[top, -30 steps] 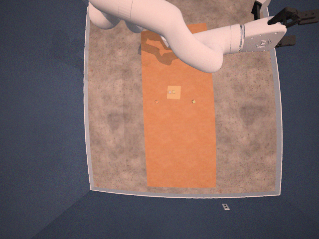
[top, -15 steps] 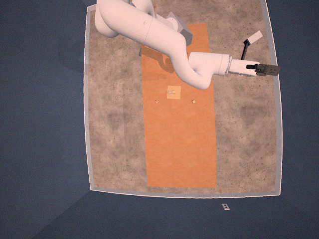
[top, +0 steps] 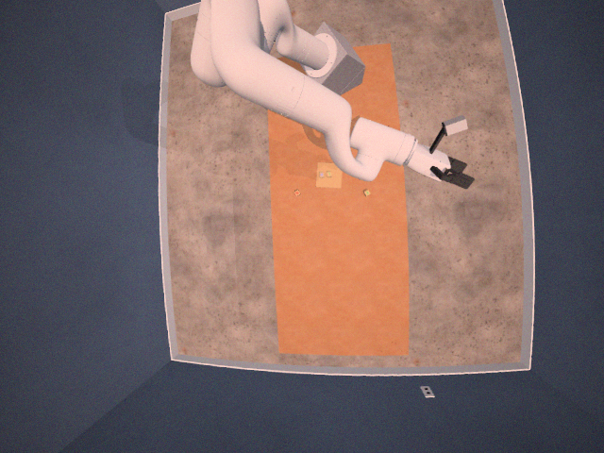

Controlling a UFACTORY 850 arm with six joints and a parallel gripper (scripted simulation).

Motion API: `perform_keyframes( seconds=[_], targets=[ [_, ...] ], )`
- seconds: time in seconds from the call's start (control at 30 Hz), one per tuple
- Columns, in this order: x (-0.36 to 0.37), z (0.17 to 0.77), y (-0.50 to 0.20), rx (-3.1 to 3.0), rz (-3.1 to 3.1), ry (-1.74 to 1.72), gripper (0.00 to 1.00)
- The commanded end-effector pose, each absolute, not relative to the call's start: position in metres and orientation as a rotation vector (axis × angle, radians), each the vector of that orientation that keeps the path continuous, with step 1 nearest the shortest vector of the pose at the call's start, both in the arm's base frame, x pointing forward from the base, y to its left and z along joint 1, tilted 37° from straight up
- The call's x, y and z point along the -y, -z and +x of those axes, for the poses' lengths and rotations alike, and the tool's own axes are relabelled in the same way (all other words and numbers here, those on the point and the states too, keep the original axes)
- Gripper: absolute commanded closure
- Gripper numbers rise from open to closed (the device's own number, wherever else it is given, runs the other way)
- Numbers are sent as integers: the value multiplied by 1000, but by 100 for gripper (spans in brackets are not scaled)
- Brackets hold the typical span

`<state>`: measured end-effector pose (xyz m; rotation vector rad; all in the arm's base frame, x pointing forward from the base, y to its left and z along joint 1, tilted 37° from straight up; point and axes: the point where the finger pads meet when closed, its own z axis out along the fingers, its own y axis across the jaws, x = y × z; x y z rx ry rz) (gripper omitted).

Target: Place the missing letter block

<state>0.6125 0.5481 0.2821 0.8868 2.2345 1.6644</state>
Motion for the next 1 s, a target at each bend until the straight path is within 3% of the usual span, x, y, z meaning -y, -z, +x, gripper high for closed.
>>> perform_keyframes(
  seconds=[0.0, 0.97],
  targets=[
    [-514, 637, -250, -2178, 1076, -1624, 0],
    [-282, 689, -70, -1660, 1978, -1274, 0]
  ],
)
